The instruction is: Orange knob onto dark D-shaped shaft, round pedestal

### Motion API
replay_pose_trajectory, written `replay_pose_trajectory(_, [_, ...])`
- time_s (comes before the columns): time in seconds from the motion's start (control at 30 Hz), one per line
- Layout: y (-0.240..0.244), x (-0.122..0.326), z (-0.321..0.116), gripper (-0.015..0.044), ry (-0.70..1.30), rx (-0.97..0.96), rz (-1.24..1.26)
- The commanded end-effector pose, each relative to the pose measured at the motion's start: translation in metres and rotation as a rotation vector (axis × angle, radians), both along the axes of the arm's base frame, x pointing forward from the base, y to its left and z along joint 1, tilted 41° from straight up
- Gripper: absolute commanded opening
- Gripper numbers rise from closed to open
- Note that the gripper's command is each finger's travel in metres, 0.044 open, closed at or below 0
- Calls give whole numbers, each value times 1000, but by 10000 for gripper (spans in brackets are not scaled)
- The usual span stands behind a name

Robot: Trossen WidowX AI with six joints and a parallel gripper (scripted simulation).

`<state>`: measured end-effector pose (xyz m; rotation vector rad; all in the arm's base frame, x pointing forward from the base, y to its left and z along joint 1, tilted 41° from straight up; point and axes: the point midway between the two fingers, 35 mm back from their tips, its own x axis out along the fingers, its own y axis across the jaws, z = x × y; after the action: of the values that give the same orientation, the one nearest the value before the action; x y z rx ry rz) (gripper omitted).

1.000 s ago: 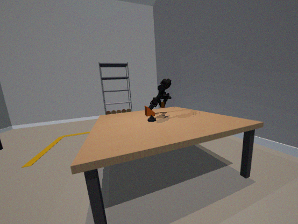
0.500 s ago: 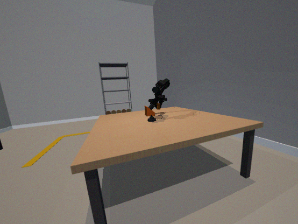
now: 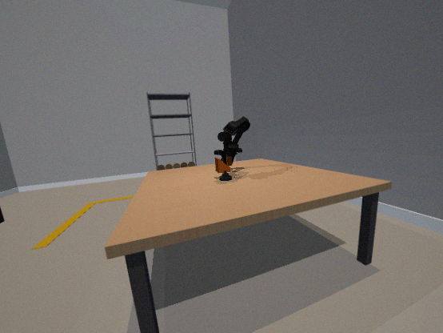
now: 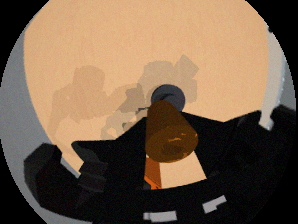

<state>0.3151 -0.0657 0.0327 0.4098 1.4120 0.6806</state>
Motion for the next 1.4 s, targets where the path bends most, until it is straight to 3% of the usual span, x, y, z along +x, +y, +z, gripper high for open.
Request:
replay_pose_trajectory(0.0, [-7, -2, -12, 0, 0, -2, 6])
replay_pose_trajectory(0.6, [1, -4, -46, 0, -3, 1, 9])
replay_pose_trajectory(1.37, [2, -4, -46, 0, -8, 1, 16])
